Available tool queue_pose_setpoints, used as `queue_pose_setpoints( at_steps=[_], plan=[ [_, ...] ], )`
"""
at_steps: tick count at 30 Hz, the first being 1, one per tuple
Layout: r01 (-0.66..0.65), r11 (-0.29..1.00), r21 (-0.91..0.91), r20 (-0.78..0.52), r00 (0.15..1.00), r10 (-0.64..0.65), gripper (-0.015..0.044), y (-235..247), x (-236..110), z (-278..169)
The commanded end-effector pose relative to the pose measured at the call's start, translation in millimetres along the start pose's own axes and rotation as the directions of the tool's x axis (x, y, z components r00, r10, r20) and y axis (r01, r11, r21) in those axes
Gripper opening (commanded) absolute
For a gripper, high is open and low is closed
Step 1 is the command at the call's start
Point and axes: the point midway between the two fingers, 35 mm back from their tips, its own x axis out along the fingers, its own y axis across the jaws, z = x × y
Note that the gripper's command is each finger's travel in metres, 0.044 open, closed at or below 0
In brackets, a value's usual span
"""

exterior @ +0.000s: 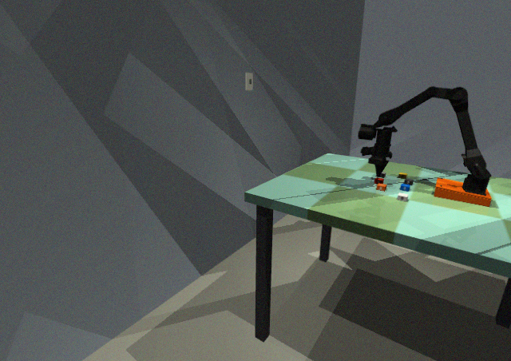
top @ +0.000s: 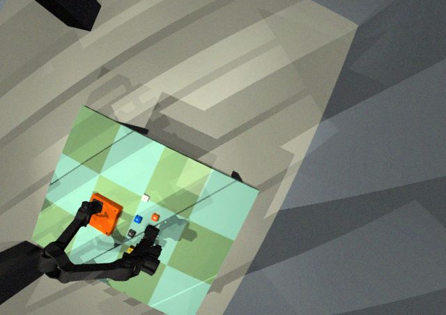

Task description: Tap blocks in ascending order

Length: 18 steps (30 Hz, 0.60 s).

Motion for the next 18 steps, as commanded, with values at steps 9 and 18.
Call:
queue_pose_setpoints(
  at_steps=[9, 18],
  plan=[
    [0.004, 1.0, -0.004, -0.009, 1.0, -0.004, 0.002, -0.6, 15.8, -2.2],
    [0.004, 1.0, -0.004, -0.009, 1.0, -0.004, 0.002, -0.5, -14.3, -1.8]
  ],
)
